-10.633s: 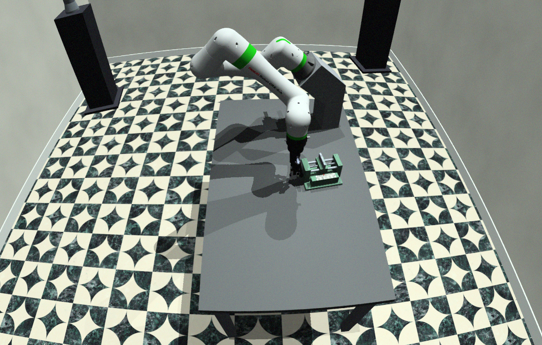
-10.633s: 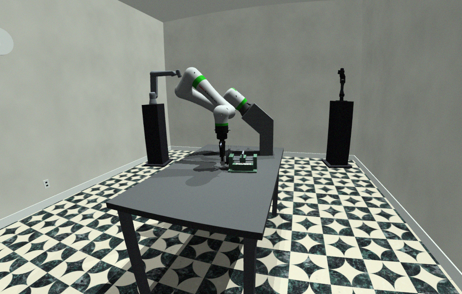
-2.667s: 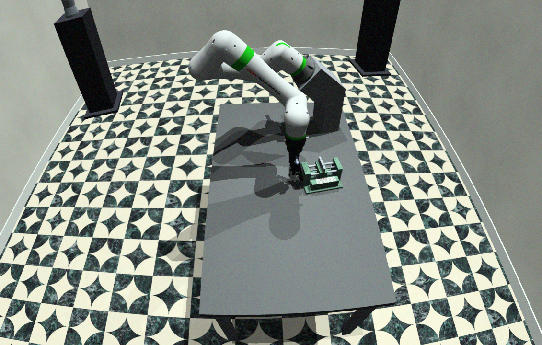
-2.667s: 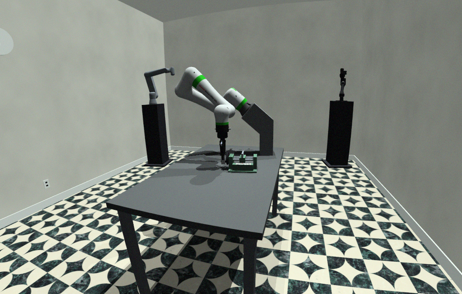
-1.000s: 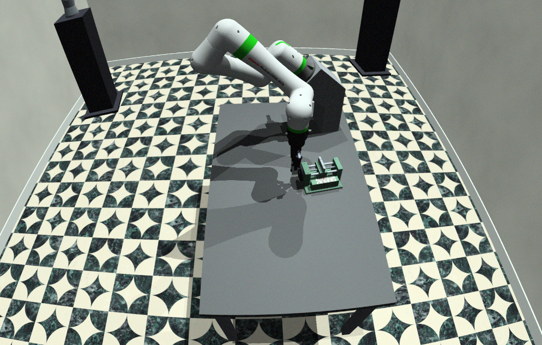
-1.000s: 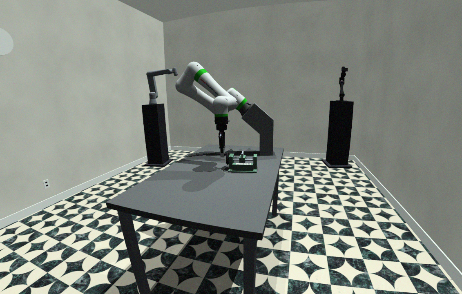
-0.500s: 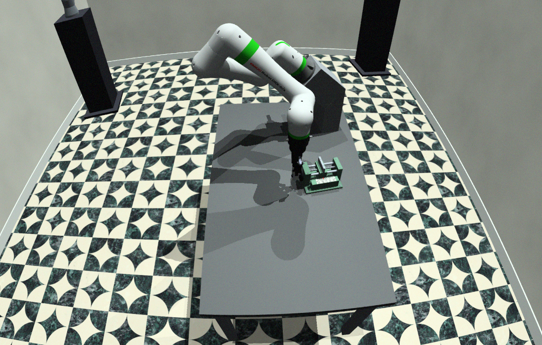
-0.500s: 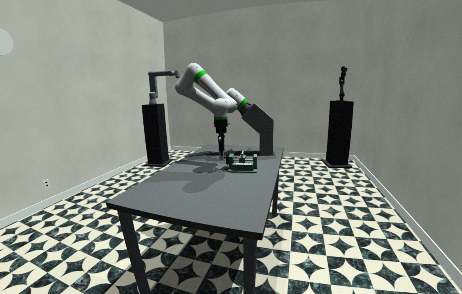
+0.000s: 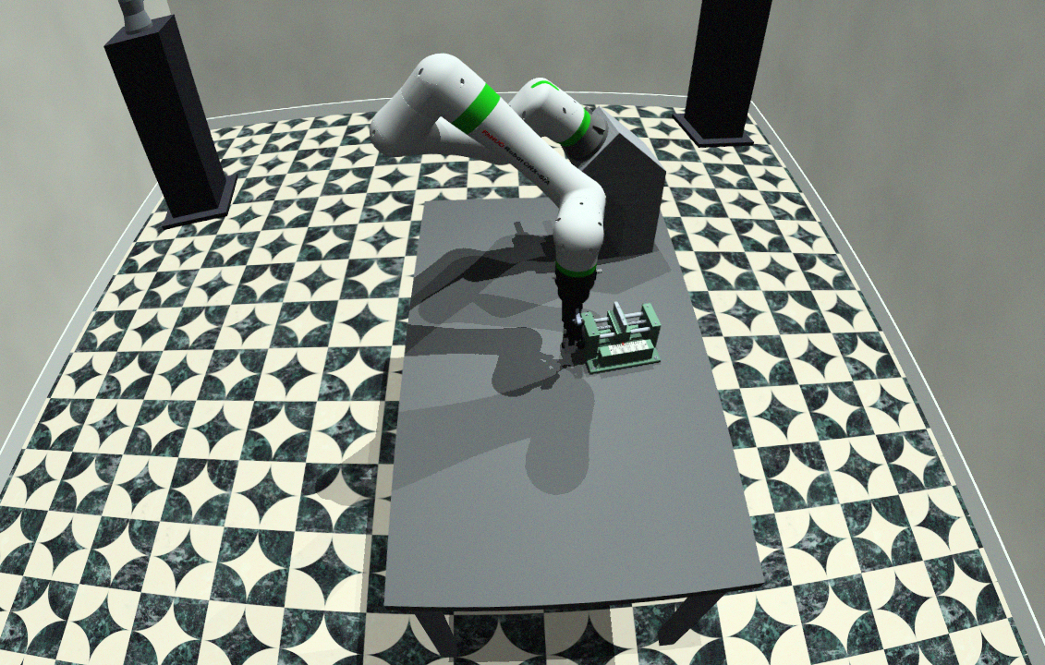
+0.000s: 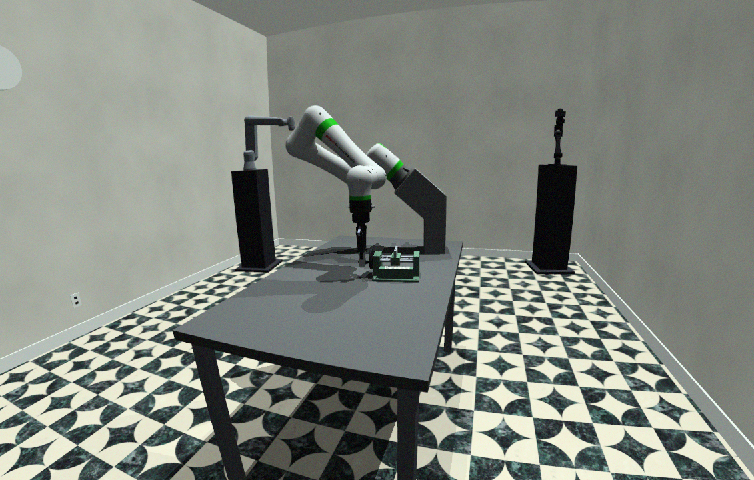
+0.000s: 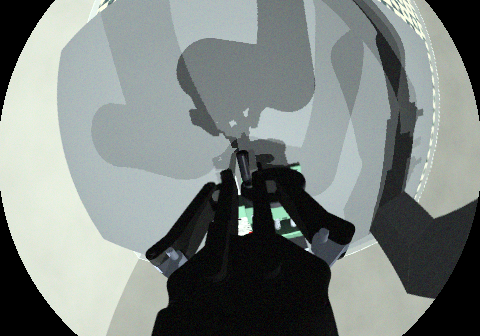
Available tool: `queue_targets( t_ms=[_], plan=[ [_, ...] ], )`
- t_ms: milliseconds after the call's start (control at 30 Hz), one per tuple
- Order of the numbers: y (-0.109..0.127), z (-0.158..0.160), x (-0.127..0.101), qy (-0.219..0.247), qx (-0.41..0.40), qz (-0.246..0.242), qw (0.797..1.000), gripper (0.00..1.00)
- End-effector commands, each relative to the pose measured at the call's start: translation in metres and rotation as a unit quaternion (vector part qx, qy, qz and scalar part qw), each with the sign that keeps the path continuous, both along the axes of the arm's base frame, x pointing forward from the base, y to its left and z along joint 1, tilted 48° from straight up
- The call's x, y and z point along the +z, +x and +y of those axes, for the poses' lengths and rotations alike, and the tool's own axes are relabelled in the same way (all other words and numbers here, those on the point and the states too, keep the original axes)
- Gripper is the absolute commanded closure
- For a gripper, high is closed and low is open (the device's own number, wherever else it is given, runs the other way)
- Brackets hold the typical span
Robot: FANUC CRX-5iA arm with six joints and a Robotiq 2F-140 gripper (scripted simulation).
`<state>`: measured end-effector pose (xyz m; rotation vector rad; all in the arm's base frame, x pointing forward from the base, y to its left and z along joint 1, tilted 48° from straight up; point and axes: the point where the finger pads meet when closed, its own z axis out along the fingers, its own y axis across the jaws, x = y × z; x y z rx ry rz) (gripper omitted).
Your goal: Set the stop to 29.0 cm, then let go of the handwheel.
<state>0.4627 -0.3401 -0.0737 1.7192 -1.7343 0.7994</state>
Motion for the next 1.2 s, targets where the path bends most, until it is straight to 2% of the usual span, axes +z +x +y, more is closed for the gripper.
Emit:
queue_targets(
  t_ms=[0,1167],
  plan=[
    [-0.001,-0.004,-0.003,0.000,0.000,0.000,1.000,0.96],
    [-0.020,-0.018,-0.017,0.000,0.000,0.000,1.000,0.96]
  ],
)
